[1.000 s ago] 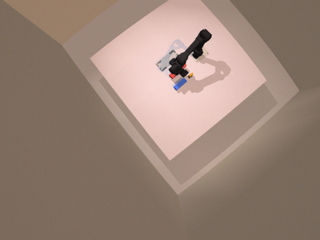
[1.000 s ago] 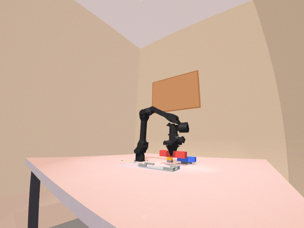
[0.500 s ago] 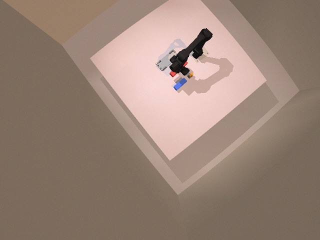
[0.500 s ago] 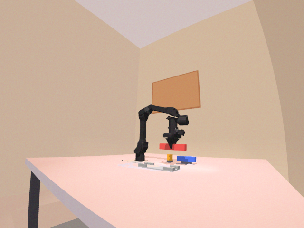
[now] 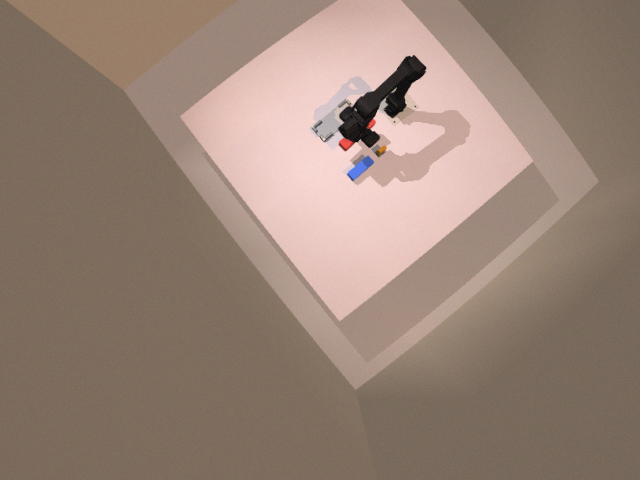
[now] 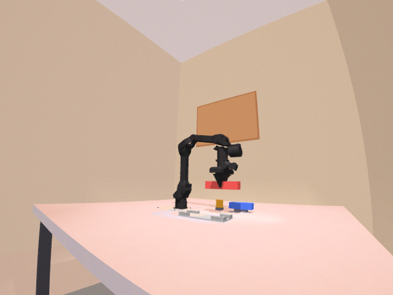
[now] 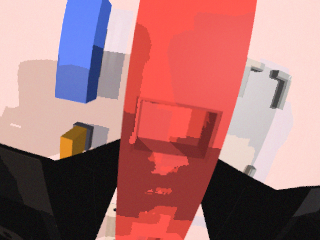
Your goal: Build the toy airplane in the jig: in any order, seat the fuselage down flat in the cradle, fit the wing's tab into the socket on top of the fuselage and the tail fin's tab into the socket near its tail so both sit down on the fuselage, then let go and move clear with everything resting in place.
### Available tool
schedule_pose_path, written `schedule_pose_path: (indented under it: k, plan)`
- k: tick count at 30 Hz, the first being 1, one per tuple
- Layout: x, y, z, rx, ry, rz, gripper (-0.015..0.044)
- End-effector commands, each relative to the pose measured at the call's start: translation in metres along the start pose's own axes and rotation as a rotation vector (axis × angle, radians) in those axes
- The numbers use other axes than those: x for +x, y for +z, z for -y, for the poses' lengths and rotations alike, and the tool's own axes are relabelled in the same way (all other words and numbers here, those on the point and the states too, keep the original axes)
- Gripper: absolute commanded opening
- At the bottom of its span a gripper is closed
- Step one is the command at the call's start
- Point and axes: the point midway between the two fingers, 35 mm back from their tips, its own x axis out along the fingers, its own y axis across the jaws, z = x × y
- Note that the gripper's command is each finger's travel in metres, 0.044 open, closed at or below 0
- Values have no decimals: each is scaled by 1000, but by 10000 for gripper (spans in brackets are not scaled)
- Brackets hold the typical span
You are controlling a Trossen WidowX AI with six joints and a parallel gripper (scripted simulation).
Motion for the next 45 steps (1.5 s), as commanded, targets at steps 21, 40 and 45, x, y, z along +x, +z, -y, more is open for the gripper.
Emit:
schedule_pose_path:
  k: [21, 40, 45]
  plan:
    - [31, 7, 67, 28, -6, 3, 0]
    - [54, -2, 121, 39, -12, 4, 0]
    - [60, -6, 134, 38, -15, 2, 0]
